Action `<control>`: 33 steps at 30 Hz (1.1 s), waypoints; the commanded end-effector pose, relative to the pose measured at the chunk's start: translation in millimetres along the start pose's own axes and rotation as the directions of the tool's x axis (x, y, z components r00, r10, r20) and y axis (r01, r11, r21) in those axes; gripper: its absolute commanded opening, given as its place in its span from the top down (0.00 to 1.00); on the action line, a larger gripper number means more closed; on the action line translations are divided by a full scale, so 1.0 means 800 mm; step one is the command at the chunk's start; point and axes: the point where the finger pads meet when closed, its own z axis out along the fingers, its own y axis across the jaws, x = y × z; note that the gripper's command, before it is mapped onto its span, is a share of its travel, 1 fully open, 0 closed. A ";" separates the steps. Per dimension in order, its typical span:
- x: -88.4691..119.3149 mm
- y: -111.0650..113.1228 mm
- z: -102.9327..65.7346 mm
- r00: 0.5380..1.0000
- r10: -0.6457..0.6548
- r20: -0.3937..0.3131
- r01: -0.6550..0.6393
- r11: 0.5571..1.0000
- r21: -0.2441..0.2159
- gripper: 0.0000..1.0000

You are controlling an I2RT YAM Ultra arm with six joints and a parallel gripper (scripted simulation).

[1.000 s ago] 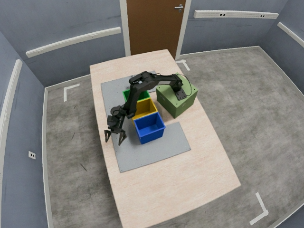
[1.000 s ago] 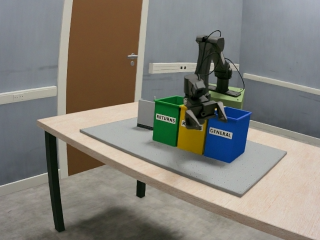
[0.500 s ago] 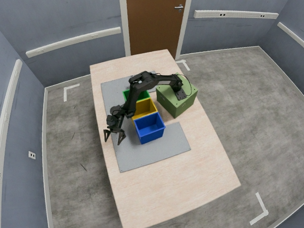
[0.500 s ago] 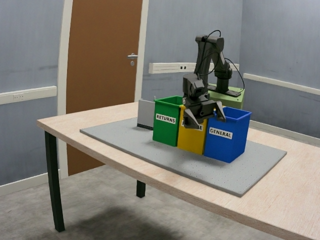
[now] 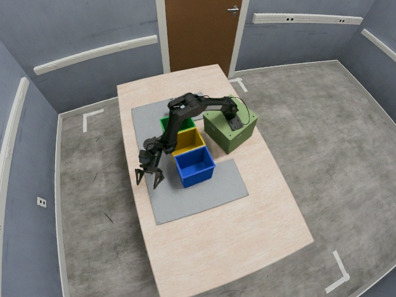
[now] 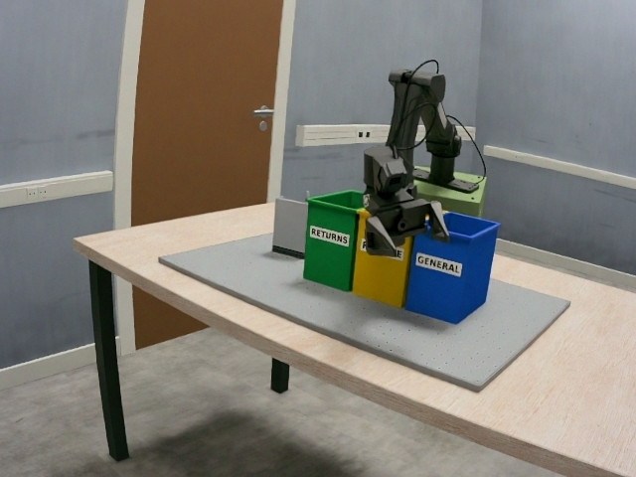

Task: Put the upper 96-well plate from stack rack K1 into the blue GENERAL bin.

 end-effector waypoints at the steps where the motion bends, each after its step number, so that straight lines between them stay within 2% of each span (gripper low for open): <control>1: -0.058 -0.004 0.002 0.995 -0.078 0.070 0.078 0.997 -0.004 0.00; 13: -0.058 -0.004 0.001 0.995 -0.078 0.070 0.078 0.997 -0.004 0.00; 14: -0.056 -0.016 -0.003 0.996 -0.073 0.049 0.070 0.996 0.046 0.00; 15: -0.034 -0.017 -0.013 0.999 -0.043 0.004 0.043 0.996 0.077 0.00; 16: -0.034 -0.022 -0.016 0.999 -0.044 -0.007 0.044 0.994 0.098 0.00; 17: -0.053 -0.031 -0.014 0.997 -0.070 0.018 0.068 0.993 0.097 0.00; 19: -0.056 -0.042 -0.020 0.997 -0.075 0.022 0.073 0.993 0.097 0.00; 20: -0.055 -0.044 -0.023 0.997 -0.075 0.021 0.073 0.994 0.080 0.00; 22: -0.055 -0.044 -0.023 0.997 -0.075 0.021 0.073 0.994 0.080 0.00; 23: -0.055 -0.053 -0.028 0.997 -0.075 0.005 0.074 0.989 0.126 0.00; 24: -0.033 -0.054 -0.037 0.998 -0.042 -0.040 0.048 0.987 0.156 0.00; 25: -0.032 -0.059 -0.041 0.998 -0.041 -0.051 0.049 0.983 0.176 0.00; 26: -0.054 -0.068 -0.039 0.997 -0.073 -0.023 0.076 0.982 0.175 0.00; 29: -0.054 -0.073 -0.043 0.997 -0.074 -0.023 0.077 0.982 0.175 0.00; 30: -0.049 -0.077 -0.048 0.997 -0.064 -0.047 0.072 0.976 0.203 0.00; 31: -0.030 -0.077 -0.056 0.996 -0.036 -0.086 0.055 0.972 0.229 0.00; 32: -0.030 -0.082 -0.061 0.995 -0.033 -0.097 0.056 0.967 0.249 0.00; 33: -0.048 -0.091 -0.060 0.995 -0.059 -0.076 0.076 0.965 0.249 0.00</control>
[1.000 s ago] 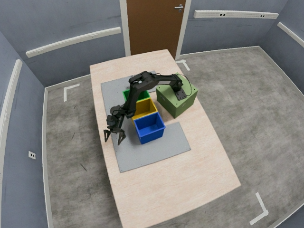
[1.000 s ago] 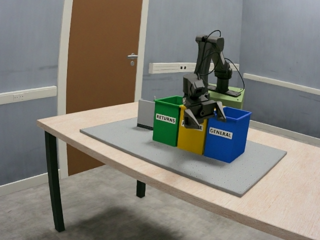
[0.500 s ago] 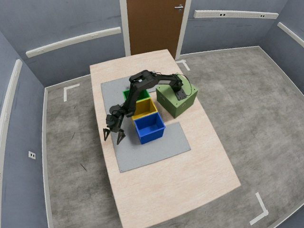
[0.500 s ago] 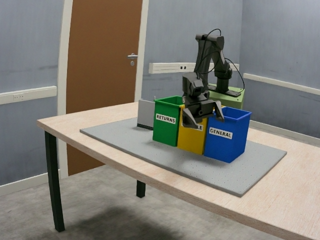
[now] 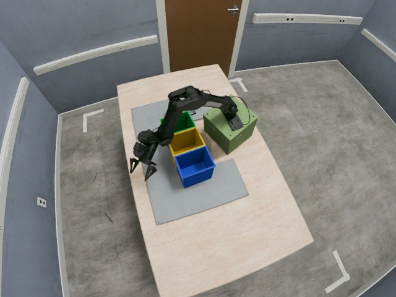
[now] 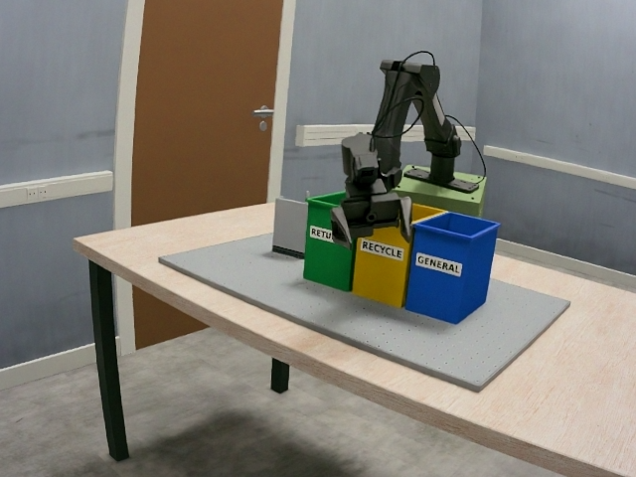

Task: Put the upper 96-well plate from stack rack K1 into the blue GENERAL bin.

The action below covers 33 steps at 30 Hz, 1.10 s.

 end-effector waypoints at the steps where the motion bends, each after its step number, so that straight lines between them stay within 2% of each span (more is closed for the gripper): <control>1: -0.048 -0.030 -0.014 0.997 -0.066 0.031 0.064 0.996 0.064 0.00; 3: -0.046 -0.037 -0.020 0.997 -0.066 0.032 0.065 0.997 0.047 0.00; 6: -0.035 -0.049 -0.025 0.998 -0.058 0.021 0.057 0.997 0.046 0.00; 7: -0.044 -0.057 -0.030 0.998 -0.066 0.011 0.065 0.994 0.092 0.00; 9: -0.042 -0.067 -0.038 0.998 -0.063 -0.020 0.065 0.989 0.136 0.00; 12: -0.041 -0.072 -0.041 0.998 -0.063 -0.020 0.066 0.988 0.136 0.00; 13: -0.040 -0.073 -0.044 0.998 -0.064 -0.019 0.066 0.991 0.120 0.00; 14: -0.039 -0.082 -0.049 0.997 -0.061 -0.041 0.066 0.984 0.162 0.00; 16: -0.024 -0.089 -0.059 0.995 -0.038 -0.089 0.056 0.978 0.203 0.00; 18: -0.035 -0.101 -0.065 0.996 -0.055 -0.074 0.069 0.976 0.205 0.00; 20: -0.033 -0.107 -0.072 0.996 -0.056 -0.072 0.069 0.980 0.188 0.00; 23: -0.030 -0.116 -0.080 0.996 -0.057 -0.073 0.069 0.980 0.189 0.00; 24: -0.029 -0.125 -0.085 0.994 -0.050 -0.096 0.071 0.971 0.230 0.00; 26: -0.026 -0.133 -0.094 0.991 -0.041 -0.129 0.074 0.960 0.268 0.00; 29: -0.025 -0.137 -0.098 0.991 -0.041 -0.129 0.075 0.960 0.268 0.00; 30: -0.024 -0.138 -0.102 0.991 -0.042 -0.126 0.073 0.965 0.252 0.00; 31: -0.023 -0.146 -0.108 0.988 -0.033 -0.151 0.077 0.953 0.292 0.00; 33: -0.019 -0.153 -0.117 0.983 -0.019 -0.185 0.080 0.942 0.326 0.00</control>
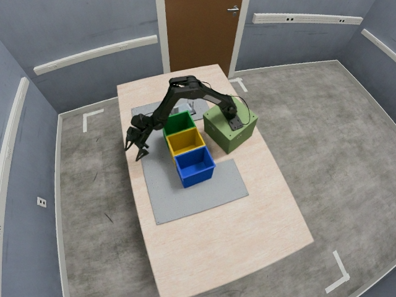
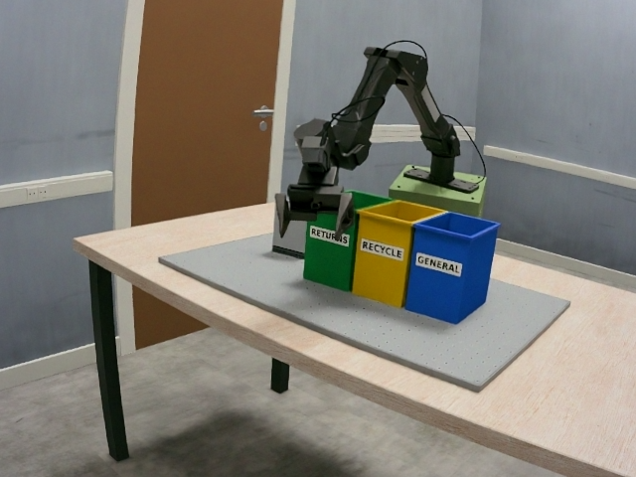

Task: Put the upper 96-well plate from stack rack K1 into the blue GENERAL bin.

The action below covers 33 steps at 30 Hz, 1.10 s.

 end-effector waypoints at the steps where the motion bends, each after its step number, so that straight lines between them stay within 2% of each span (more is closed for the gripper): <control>1: -0.037 -0.027 -0.023 0.999 -0.048 0.011 0.047 0.997 0.066 0.00; 3: -0.032 -0.033 -0.029 0.999 -0.047 0.011 0.046 0.998 0.051 0.00; 7: -0.031 -0.049 -0.038 0.998 -0.054 0.019 0.053 0.997 0.051 0.00; 9: -0.026 -0.062 -0.045 0.998 -0.045 -0.034 0.049 0.992 0.113 0.00; 11: -0.014 -0.068 -0.053 0.998 -0.035 -0.057 0.042 0.992 0.121 0.00; 13: -0.014 -0.068 -0.053 0.998 -0.035 -0.057 0.042 0.992 0.121 0.00; 15: -0.018 -0.071 -0.055 0.995 -0.037 -0.097 0.052 0.987 0.153 0.00; 16: -0.014 -0.084 -0.064 0.994 -0.028 -0.108 0.046 0.983 0.176 0.00; 17: -0.012 -0.088 -0.068 0.994 -0.028 -0.109 0.047 0.983 0.176 0.00; 20: 0.019 -0.089 -0.081 0.991 -0.004 -0.135 0.024 0.988 0.150 0.00; 23: 0.023 -0.101 -0.091 0.991 -0.006 -0.133 0.026 0.988 0.151 0.00; 24: 0.013 -0.105 -0.090 0.993 -0.017 -0.119 0.036 0.987 0.155 0.00; 25: 0.005 -0.116 -0.095 0.990 -0.021 -0.137 0.048 0.979 0.196 0.00; 26: 0.007 -0.120 -0.099 0.987 -0.013 -0.162 0.048 0.975 0.215 0.00; 28: 0.013 -0.127 -0.108 0.985 -0.009 -0.173 0.049 0.974 0.223 0.00; 30: 0.013 -0.127 -0.108 0.985 -0.009 -0.173 0.049 0.974 0.223 0.00; 31: 0.013 -0.123 -0.107 0.980 -0.007 -0.200 0.053 0.972 0.227 0.00; 33: 0.021 -0.137 -0.122 0.972 0.015 -0.235 0.049 0.963 0.263 0.00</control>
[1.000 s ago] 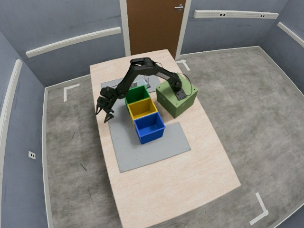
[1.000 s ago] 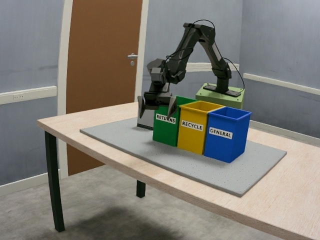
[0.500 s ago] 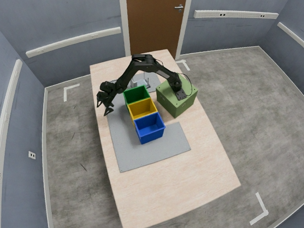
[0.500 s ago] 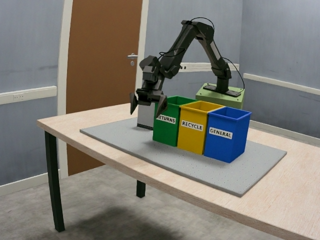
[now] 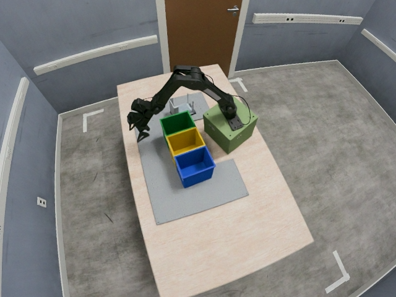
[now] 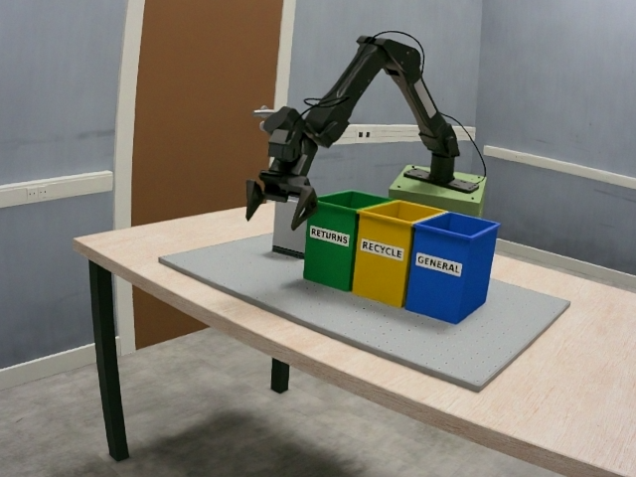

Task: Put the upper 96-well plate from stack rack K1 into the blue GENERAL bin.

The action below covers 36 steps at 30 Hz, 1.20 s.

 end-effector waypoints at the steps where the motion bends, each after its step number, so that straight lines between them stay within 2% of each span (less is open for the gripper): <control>1: -0.032 -0.031 -0.031 0.999 -0.037 0.009 0.036 0.997 0.064 0.00; 3: -0.026 -0.037 -0.037 0.999 -0.038 0.014 0.037 0.998 0.053 0.00; 5: 0.005 -0.035 -0.041 1.000 -0.018 -0.019 0.018 0.999 0.033 0.00; 7: 0.010 -0.041 -0.045 1.000 -0.018 -0.018 0.018 0.999 0.033 0.00; 8: 0.004 -0.043 -0.045 1.000 -0.022 -0.011 0.023 0.999 0.037 0.00; 9: -0.008 -0.058 -0.051 0.999 -0.032 -0.022 0.034 0.996 0.081 0.00; 11: -0.001 -0.065 -0.058 0.998 -0.023 -0.061 0.029 0.994 0.101 0.00; 14: 0.003 -0.069 -0.062 0.998 -0.024 -0.061 0.030 0.994 0.101 0.00; 15: 0.005 -0.069 -0.065 0.998 -0.025 -0.053 0.029 0.996 0.086 0.00; 17: 0.014 -0.079 -0.073 0.993 -0.008 -0.121 0.023 0.992 0.127 0.00; 20: 0.026 -0.089 -0.084 0.991 -0.006 -0.130 0.023 0.991 0.131 0.00; 21: 0.028 -0.089 -0.087 0.993 -0.007 -0.122 0.022 0.993 0.117 0.00; 22: 0.054 -0.081 -0.089 0.988 0.013 -0.152 0.002 0.995 0.099 0.00; 24: 0.059 -0.085 -0.093 0.988 0.013 -0.153 0.002 0.995 0.099 0.00; 25: 0.043 -0.103 -0.101 0.987 0.003 -0.162 0.021 0.990 0.143 0.00; 26: 0.046 -0.105 -0.105 0.981 0.012 -0.192 0.018 0.988 0.154 0.00; 29: 0.057 -0.110 -0.116 0.981 0.013 -0.191 0.015 0.989 0.144 0.00; 31: 0.057 -0.110 -0.116 0.981 0.013 -0.191 0.015 0.989 0.144 0.00; 33: 0.066 -0.118 -0.126 0.965 0.035 -0.260 0.011 0.985 0.174 0.00; 36: 0.078 -0.124 -0.139 0.963 0.037 -0.266 0.011 0.984 0.176 0.00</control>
